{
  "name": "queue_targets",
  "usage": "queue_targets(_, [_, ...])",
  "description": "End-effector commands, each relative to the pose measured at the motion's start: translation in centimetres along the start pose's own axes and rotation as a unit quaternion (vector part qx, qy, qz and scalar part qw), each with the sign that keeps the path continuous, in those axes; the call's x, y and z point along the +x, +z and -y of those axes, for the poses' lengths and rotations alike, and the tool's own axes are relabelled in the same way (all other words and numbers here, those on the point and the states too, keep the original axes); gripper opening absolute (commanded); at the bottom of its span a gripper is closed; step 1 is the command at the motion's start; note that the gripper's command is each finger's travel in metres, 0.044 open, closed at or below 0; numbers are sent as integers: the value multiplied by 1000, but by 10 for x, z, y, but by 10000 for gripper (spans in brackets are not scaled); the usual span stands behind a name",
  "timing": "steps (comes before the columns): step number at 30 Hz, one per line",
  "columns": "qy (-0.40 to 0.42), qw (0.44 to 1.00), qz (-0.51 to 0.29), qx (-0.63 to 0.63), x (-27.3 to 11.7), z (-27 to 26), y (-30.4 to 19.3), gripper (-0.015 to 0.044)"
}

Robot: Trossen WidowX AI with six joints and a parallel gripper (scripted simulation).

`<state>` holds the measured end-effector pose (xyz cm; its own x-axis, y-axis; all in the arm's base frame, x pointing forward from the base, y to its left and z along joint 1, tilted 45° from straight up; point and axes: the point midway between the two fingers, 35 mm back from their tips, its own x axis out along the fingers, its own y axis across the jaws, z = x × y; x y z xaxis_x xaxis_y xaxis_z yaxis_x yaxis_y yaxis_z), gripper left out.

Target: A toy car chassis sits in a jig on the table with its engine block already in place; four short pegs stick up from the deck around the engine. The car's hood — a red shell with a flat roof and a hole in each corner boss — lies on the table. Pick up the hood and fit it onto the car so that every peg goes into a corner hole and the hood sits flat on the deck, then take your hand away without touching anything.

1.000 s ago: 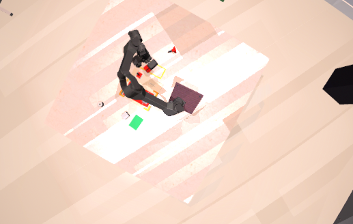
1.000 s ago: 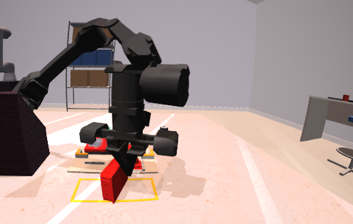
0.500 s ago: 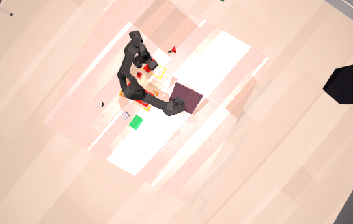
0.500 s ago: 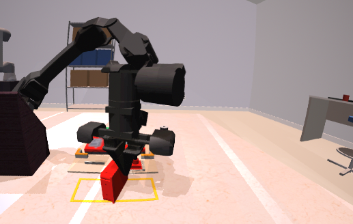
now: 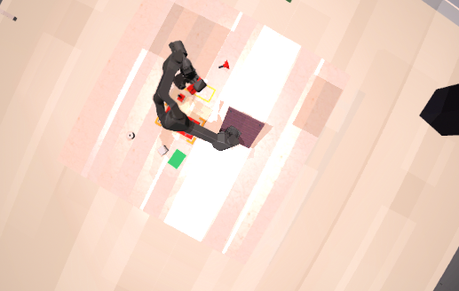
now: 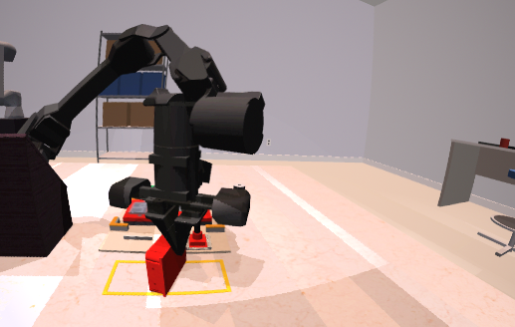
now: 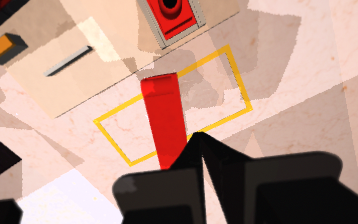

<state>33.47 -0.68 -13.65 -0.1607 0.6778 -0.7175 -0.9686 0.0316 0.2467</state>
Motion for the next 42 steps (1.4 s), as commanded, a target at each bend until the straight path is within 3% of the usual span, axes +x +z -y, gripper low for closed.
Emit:
queue_targets(1, [2,1000,-1,-2,1,-4,-1,0])
queue_targets(42, [2,1000,-1,-2,1,-23,-1,0])
